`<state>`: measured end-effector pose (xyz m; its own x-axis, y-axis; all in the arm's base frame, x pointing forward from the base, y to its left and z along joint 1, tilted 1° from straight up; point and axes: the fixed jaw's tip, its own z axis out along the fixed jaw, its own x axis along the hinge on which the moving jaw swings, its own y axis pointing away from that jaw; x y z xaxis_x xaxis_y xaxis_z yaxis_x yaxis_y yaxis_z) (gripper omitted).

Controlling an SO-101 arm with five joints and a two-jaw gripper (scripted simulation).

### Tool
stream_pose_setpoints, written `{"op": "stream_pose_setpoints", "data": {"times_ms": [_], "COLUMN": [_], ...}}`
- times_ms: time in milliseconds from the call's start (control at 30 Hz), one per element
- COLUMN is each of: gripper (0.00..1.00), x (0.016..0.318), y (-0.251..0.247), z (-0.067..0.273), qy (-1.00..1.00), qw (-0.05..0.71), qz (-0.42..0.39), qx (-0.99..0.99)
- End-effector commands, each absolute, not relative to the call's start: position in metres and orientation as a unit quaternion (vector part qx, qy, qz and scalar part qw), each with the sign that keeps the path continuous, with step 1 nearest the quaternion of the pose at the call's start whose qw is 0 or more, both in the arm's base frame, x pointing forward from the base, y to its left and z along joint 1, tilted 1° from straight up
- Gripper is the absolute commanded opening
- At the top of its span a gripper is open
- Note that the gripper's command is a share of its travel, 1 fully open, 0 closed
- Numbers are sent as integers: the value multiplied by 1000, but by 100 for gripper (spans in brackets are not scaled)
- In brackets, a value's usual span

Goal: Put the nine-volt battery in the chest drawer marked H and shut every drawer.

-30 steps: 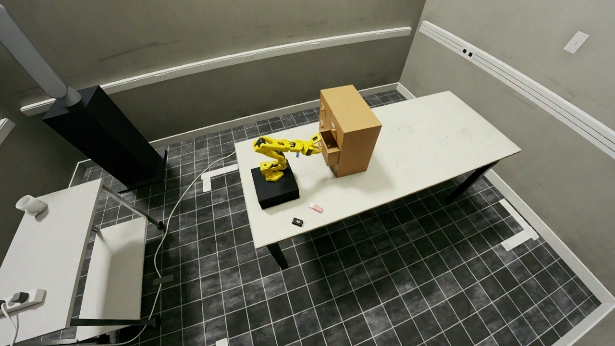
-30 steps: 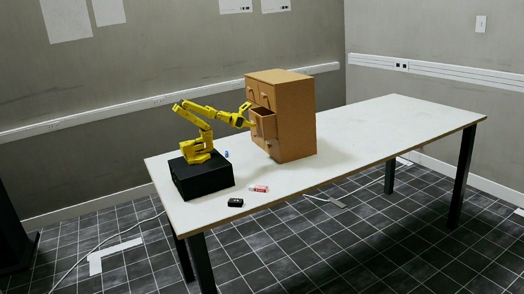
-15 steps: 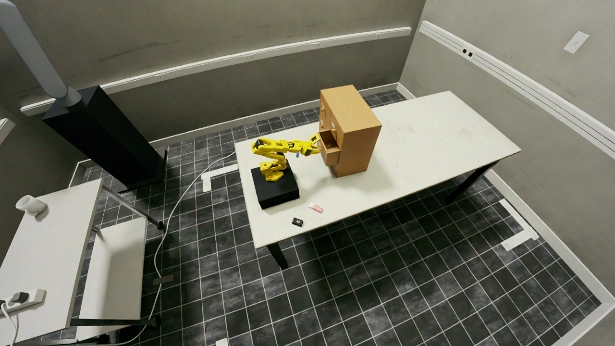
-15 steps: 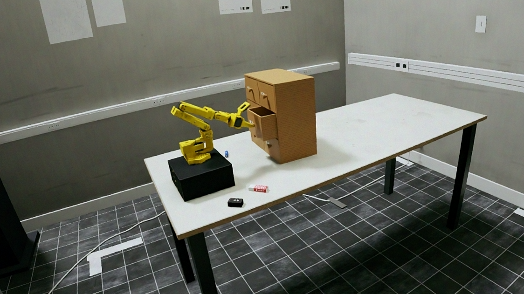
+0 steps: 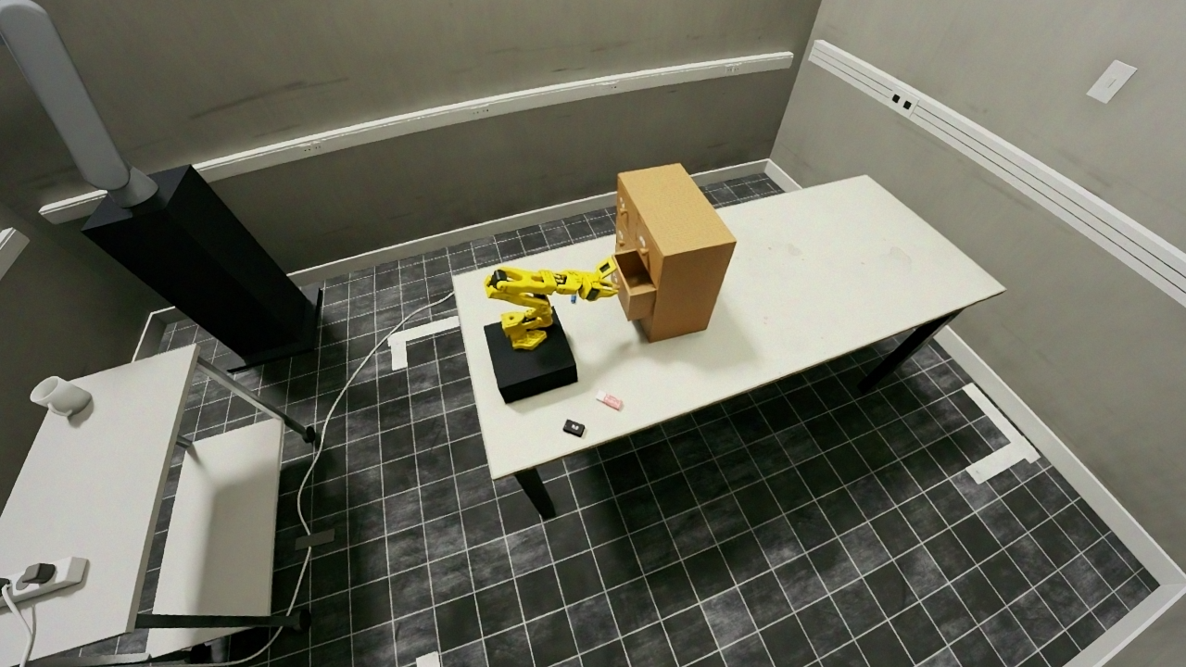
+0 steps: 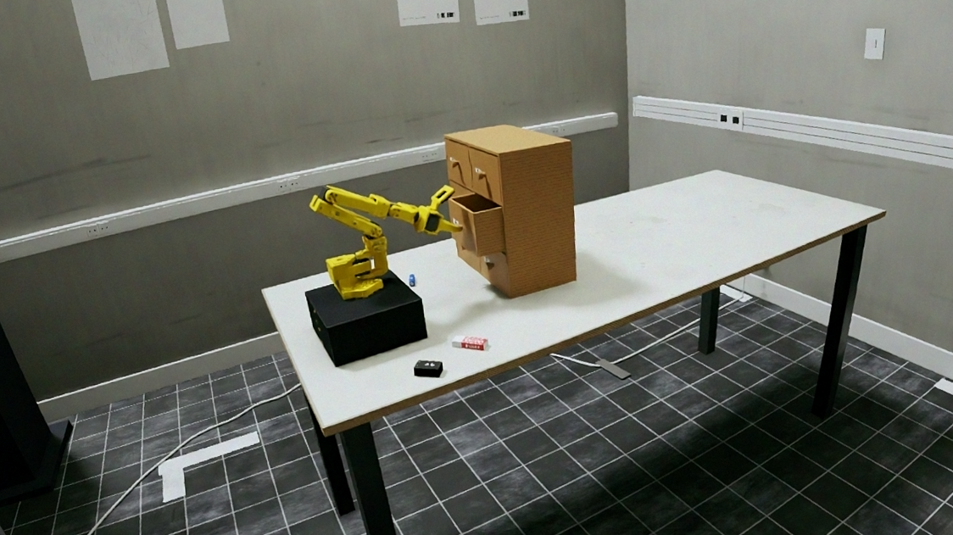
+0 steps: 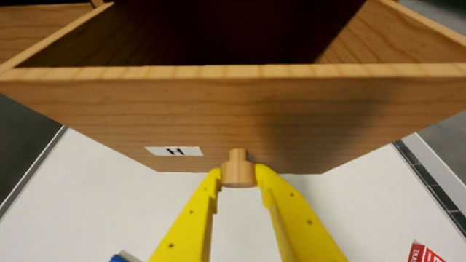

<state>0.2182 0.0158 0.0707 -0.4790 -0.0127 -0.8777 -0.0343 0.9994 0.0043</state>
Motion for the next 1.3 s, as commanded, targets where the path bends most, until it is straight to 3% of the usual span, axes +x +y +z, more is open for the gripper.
{"op": "stream_pose_setpoints", "data": {"times_ms": [0,867,1267], "gripper": [0,0,10], "x": [216,212,212], "y": [18,18,18], "z": [72,72,72], "qy": [858,858,858], "qw": [513,513,513], "qz": [11,12,12], "qx": [-20,-21,-21]}}
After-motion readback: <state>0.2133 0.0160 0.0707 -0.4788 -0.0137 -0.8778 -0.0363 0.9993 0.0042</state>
